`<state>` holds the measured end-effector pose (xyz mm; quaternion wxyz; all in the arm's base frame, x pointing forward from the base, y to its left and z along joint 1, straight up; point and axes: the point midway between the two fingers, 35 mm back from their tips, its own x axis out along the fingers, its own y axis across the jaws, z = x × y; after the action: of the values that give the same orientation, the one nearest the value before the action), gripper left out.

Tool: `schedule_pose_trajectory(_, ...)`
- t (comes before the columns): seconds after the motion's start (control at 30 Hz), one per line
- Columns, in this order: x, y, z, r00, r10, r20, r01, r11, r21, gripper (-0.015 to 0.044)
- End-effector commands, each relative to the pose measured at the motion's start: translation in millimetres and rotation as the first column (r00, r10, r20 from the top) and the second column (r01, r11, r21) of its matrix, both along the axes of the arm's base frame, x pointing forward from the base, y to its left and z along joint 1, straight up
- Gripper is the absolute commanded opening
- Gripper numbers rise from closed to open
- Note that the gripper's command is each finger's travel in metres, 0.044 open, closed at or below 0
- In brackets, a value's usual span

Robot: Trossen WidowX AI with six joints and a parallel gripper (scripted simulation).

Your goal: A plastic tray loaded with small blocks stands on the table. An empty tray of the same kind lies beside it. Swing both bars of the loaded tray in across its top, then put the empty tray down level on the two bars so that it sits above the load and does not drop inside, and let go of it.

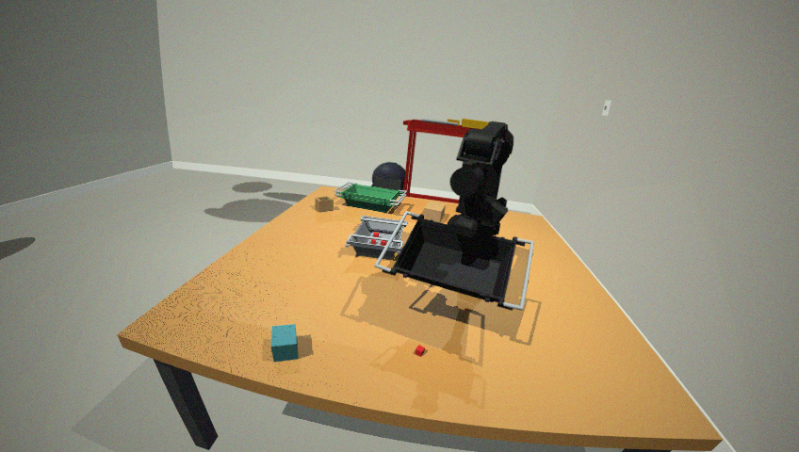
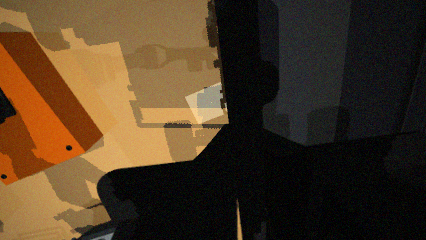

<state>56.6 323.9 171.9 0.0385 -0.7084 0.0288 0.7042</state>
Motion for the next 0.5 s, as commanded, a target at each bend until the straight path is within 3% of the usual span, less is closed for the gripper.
schedule_pose_trajectory(0.0,16,-2,3,0.999,-0.054,0.003,0.053,0.999,0.011,0.0000)
schedule_pose_trajectory(0.47,69,-19,3,0.974,-0.225,0.003,0.225,0.974,0.012,0.0000)
